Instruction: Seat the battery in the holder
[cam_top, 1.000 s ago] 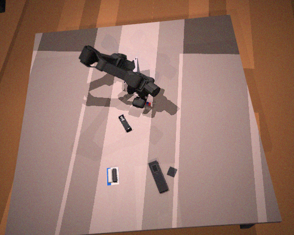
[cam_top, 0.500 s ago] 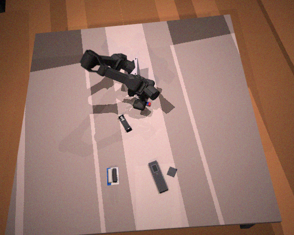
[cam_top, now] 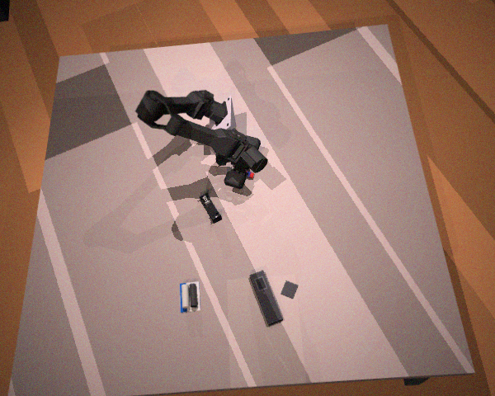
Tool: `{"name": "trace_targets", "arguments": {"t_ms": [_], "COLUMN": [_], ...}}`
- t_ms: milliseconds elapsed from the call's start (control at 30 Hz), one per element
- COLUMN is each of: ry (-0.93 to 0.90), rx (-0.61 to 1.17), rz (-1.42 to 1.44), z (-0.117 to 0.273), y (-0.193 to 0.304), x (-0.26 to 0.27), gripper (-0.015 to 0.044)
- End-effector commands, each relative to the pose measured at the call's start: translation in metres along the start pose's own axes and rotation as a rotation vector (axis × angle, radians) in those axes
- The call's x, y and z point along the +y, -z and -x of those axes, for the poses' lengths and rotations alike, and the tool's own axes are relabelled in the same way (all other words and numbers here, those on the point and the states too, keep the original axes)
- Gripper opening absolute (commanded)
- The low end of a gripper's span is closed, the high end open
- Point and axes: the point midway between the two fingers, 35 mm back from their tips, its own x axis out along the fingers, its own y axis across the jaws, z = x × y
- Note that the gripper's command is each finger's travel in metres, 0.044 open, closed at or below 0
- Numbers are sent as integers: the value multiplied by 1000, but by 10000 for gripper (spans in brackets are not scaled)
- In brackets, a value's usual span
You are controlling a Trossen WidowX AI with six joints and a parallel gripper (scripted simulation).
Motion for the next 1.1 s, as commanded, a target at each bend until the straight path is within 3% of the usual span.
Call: {"name": "trace_targets", "arguments": {"t_ms": [0, 200, 733, 1067], "ry": [-5, -5, -3, -3], "rx": [-3, -3, 0, 11], "rz": [6, 6, 13, 399], "z": [-1, -1, 49, 56], "y": [-1, -1, 0, 2], "x": [0, 0, 1, 25], "gripper": [119, 62, 62, 62]}}
